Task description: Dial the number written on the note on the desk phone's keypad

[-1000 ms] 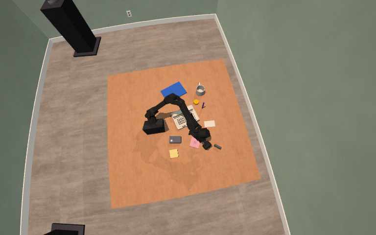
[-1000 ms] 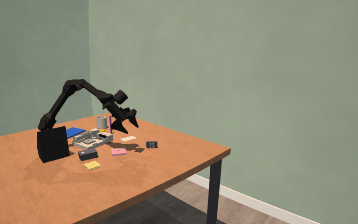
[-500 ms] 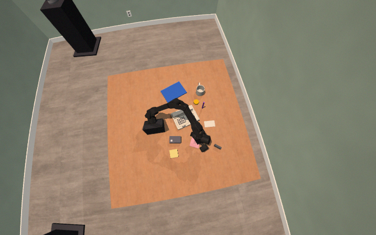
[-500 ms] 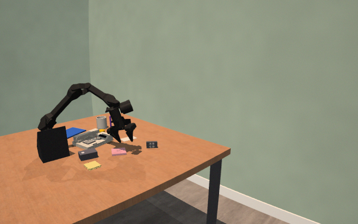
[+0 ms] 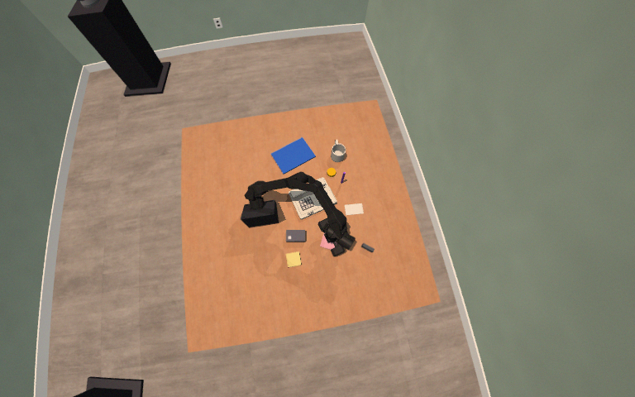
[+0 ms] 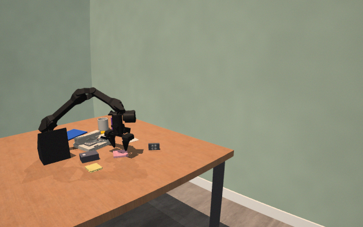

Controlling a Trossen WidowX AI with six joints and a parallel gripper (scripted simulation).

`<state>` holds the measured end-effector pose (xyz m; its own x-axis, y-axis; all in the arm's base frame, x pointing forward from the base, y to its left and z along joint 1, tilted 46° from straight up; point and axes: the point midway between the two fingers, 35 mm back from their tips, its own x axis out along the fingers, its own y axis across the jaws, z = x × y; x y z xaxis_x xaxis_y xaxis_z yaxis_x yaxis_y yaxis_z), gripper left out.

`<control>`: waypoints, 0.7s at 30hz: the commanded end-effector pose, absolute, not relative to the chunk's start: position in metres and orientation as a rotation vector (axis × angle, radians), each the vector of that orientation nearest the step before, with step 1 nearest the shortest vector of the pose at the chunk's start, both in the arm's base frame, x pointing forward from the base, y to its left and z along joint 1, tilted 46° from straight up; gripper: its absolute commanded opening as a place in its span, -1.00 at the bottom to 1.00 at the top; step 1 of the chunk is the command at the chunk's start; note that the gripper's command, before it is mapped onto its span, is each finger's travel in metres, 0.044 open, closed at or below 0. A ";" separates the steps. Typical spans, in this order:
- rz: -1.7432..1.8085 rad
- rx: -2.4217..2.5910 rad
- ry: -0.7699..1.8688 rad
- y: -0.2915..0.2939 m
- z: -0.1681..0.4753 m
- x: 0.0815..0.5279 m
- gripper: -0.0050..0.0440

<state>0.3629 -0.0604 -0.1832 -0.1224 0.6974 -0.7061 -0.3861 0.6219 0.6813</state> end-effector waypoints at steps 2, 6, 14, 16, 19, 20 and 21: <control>0.962 0.293 1.417 -0.059 -0.185 0.362 1.00; 0.962 0.293 1.417 -0.059 -0.185 0.362 1.00; 0.962 0.293 1.417 -0.059 -0.185 0.362 1.00; 0.962 0.293 1.417 -0.059 -0.185 0.362 1.00; 0.962 0.293 1.417 -0.061 -0.188 0.370 1.00; 0.962 0.293 1.417 -0.062 -0.190 0.375 1.00; 0.962 0.293 1.417 -0.063 -0.192 0.380 1.00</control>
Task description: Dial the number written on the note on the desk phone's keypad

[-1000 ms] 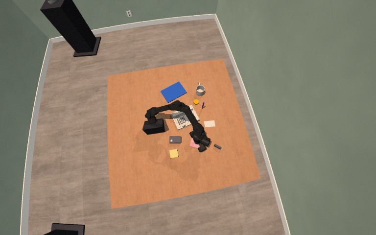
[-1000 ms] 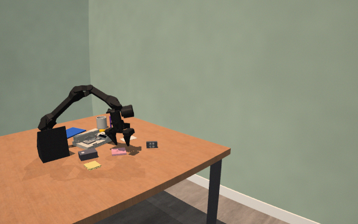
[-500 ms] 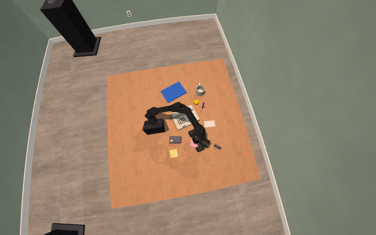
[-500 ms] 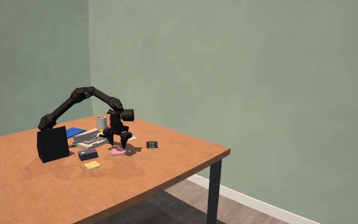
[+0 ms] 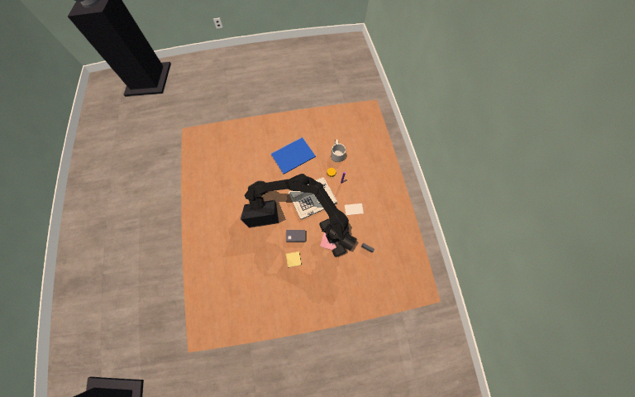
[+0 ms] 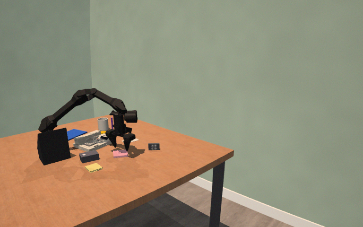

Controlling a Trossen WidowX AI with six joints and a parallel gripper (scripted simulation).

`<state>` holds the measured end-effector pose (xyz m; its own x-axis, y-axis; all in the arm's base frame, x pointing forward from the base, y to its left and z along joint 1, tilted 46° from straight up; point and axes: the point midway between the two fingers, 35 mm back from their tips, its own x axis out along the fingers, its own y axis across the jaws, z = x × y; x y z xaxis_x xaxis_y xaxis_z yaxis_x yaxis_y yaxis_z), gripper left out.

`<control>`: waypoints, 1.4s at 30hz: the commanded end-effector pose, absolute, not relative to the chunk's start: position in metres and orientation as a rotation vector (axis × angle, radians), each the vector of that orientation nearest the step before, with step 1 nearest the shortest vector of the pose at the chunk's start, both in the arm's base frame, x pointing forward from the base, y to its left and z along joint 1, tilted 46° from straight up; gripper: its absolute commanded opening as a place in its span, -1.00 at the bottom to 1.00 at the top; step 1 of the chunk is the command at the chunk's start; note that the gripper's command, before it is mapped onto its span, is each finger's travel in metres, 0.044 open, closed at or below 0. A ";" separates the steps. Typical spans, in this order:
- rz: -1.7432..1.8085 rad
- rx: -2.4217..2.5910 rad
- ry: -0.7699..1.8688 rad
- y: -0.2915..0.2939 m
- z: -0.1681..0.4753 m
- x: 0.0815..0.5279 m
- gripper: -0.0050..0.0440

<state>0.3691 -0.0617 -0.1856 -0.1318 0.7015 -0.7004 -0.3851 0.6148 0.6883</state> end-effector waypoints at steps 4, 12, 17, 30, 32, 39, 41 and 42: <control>0.962 0.293 1.417 -0.066 -0.199 0.398 1.00; 0.962 0.293 1.417 -0.066 -0.200 0.400 1.00; 0.962 0.293 1.417 -0.066 -0.200 0.400 1.00; 0.961 0.293 1.417 -0.073 -0.203 0.388 1.00; 0.961 0.293 1.417 -0.080 -0.207 0.370 1.00; 0.962 0.293 1.417 -0.087 -0.211 0.346 1.00; 0.962 0.293 1.417 -0.087 -0.211 0.346 1.00; 0.962 0.293 1.417 -0.087 -0.211 0.346 1.00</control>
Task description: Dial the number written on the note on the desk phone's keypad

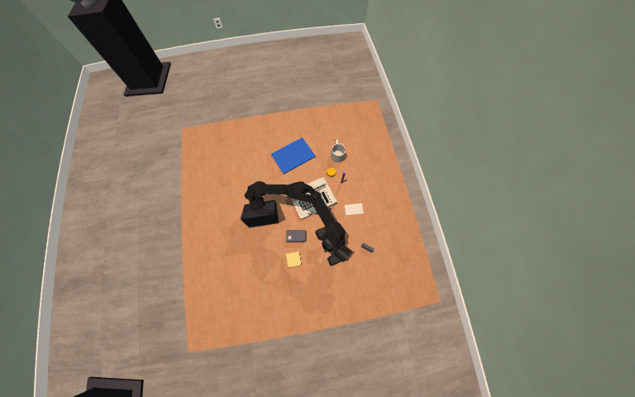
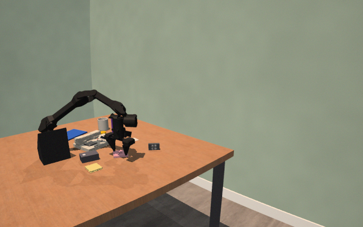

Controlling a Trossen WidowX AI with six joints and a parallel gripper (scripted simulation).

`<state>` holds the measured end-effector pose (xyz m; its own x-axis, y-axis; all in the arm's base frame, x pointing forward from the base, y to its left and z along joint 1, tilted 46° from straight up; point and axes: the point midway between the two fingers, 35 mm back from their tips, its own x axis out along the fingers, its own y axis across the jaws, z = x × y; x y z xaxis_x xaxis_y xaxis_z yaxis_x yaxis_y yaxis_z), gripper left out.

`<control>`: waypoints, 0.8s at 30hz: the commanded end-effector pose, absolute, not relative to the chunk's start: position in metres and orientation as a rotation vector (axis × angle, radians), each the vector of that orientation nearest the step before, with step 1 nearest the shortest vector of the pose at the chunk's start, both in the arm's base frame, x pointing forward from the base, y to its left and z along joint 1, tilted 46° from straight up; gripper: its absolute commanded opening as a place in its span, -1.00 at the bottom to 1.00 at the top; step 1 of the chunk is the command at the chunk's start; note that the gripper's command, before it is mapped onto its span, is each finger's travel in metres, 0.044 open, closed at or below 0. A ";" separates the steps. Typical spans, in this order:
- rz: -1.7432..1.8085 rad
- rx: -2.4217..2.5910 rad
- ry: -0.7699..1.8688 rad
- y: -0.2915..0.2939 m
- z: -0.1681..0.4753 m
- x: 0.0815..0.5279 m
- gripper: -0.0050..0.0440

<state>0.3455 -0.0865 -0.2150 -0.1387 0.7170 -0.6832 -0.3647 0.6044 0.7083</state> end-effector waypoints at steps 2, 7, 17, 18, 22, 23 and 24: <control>0.962 0.293 1.417 -0.087 -0.211 0.346 1.00; 0.962 0.293 1.417 -0.087 -0.211 0.346 1.00; 0.962 0.293 1.417 -0.087 -0.211 0.346 1.00; 0.962 0.293 1.417 -0.089 -0.208 0.348 1.00; 0.959 0.292 1.417 -0.101 -0.187 0.357 1.00; 0.958 0.291 1.417 -0.110 -0.170 0.363 1.00; 0.951 0.274 1.404 -0.120 -0.155 0.372 1.00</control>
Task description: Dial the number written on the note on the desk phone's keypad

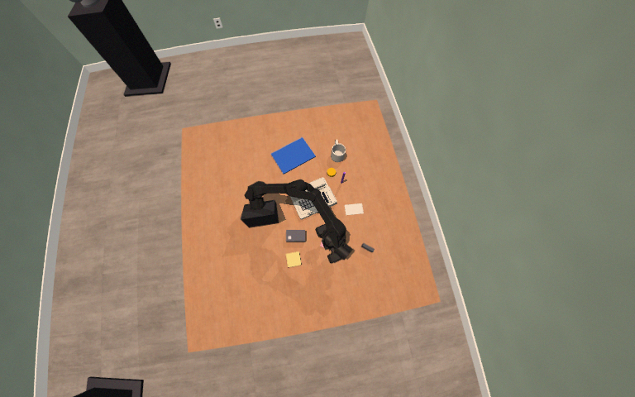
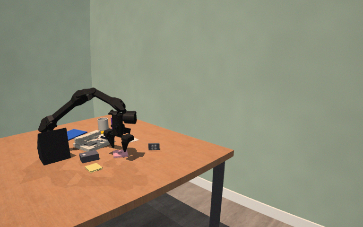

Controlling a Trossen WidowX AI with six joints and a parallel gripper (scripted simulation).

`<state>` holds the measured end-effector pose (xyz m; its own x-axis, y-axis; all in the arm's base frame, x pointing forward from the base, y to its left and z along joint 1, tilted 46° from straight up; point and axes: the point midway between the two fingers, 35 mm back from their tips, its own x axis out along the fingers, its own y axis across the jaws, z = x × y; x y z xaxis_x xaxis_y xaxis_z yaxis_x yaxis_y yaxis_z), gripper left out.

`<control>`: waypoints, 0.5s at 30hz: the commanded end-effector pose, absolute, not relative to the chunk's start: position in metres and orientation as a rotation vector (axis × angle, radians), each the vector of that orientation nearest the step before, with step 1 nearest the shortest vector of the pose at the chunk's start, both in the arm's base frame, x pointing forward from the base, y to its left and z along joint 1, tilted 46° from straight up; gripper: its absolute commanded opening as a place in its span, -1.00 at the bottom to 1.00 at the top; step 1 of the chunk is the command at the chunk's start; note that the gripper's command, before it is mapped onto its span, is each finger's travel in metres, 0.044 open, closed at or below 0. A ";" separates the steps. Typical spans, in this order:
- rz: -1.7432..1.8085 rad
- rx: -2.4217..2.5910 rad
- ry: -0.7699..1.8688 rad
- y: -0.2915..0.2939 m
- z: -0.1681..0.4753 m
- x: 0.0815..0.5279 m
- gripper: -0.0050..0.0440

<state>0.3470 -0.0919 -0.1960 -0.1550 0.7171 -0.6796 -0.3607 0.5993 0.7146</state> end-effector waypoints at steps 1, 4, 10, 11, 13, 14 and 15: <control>0.945 0.259 1.394 -0.127 -0.144 0.377 1.00; 0.949 0.265 1.399 -0.134 -0.125 0.380 1.00; 0.962 0.293 1.417 -0.136 -0.108 0.377 1.00; 0.970 0.285 1.411 -0.136 -0.107 0.376 0.90; 0.970 0.285 1.411 -0.136 -0.107 0.376 0.90; 0.993 0.259 1.393 -0.133 -0.102 0.376 0.80; 1.031 0.216 1.362 -0.129 -0.094 0.375 0.71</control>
